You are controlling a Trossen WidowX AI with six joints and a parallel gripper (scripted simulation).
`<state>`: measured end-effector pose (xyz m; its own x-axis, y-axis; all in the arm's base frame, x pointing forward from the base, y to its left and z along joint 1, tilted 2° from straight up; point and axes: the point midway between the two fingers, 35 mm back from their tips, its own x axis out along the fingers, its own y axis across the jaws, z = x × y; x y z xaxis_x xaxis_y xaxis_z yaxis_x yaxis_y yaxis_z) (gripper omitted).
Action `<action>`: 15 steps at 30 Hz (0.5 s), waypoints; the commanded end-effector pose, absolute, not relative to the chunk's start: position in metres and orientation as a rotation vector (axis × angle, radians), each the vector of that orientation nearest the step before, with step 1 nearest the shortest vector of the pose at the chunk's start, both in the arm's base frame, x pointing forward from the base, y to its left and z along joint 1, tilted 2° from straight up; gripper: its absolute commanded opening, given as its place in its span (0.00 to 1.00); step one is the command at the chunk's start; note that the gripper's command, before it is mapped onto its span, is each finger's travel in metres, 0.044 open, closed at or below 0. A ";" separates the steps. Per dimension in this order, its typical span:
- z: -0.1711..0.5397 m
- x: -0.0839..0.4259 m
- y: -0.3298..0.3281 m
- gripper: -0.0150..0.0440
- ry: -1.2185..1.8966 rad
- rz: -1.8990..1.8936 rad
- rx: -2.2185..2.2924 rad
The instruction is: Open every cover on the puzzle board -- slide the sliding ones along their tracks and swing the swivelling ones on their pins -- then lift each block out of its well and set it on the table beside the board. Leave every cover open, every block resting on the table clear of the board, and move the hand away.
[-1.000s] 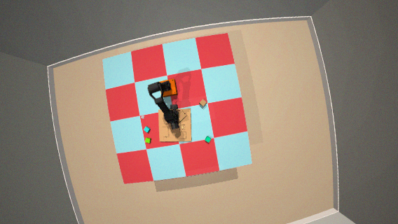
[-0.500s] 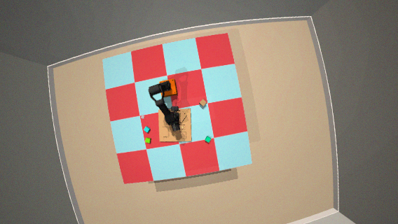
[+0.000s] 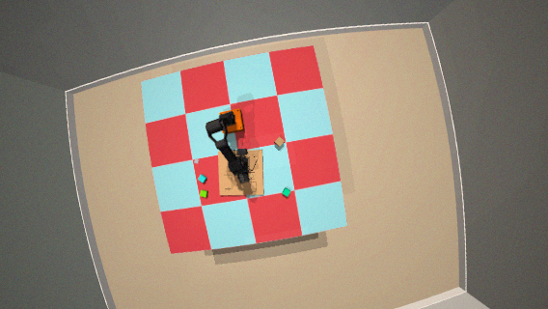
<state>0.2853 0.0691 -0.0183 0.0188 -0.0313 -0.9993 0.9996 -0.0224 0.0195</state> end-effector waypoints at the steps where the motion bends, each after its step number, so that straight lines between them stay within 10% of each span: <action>1: -0.018 0.290 0.072 0.25 1.160 -1.228 1.214; 15: -0.018 0.301 0.082 0.25 1.160 -1.227 1.215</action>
<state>0.2980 0.0804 -0.0182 0.0206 -0.0305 -0.9993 0.9995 -0.0221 0.0213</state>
